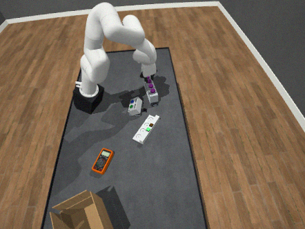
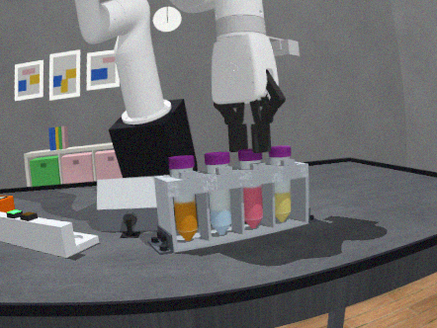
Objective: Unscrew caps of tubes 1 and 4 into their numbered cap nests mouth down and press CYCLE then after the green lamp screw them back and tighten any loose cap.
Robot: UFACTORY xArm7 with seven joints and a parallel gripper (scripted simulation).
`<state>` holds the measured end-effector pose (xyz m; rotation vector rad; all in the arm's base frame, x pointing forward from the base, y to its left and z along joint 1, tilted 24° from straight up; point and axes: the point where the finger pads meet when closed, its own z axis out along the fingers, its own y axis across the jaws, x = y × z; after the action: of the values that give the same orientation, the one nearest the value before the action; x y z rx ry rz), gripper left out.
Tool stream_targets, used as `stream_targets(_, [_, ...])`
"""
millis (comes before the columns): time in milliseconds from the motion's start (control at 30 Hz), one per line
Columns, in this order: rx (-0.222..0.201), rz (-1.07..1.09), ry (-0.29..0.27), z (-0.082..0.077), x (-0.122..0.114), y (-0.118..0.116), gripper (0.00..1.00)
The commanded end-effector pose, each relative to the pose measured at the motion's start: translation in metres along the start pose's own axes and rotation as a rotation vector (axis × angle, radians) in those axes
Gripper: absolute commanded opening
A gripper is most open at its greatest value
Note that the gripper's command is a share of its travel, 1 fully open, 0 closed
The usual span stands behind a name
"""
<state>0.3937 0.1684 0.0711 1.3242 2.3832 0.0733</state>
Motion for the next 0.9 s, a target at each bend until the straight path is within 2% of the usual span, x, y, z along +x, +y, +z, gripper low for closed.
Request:
stream_targets(0, [-0.005, 0.000, 0.001, 0.0010, 0.0005, 0.0019, 0.46])
stream_targets(767, [-0.005, 0.000, 0.001, 0.0080, 0.0005, 0.0018, 0.46])
stream_targets(800, [-0.005, 0.000, 0.001, 0.0080, 0.0005, 0.0018, 0.00])
stream_targets(867, [-0.005, 0.000, 0.001, 0.0080, 0.0005, 0.0018, 0.00])
